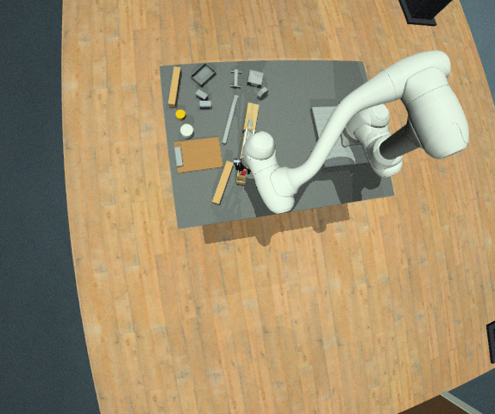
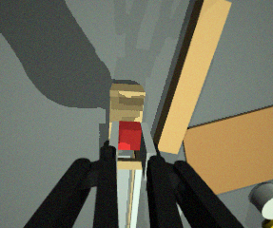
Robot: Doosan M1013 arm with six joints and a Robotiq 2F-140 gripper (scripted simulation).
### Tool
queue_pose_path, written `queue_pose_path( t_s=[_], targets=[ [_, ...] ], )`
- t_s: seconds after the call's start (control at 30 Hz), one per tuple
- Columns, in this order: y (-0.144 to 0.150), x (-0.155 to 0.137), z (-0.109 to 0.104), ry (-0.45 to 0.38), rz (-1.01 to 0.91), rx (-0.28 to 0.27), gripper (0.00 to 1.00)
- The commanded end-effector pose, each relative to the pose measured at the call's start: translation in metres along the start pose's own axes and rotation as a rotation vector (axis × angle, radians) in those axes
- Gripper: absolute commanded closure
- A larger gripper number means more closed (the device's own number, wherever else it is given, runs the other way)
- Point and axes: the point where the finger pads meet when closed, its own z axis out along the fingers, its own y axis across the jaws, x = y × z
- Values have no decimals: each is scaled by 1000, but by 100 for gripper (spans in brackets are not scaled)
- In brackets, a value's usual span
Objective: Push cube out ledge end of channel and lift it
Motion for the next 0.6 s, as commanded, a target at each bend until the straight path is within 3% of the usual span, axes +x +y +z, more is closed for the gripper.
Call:
queue_pose_path(
  t_s=[0.0,0.13,0.57],
  targets=[
    [0,0,-26,0,0,0,100],
    [0,0,-37,0,0,0,100],
    [0,0,-38,0,0,0,100]
  ],
)
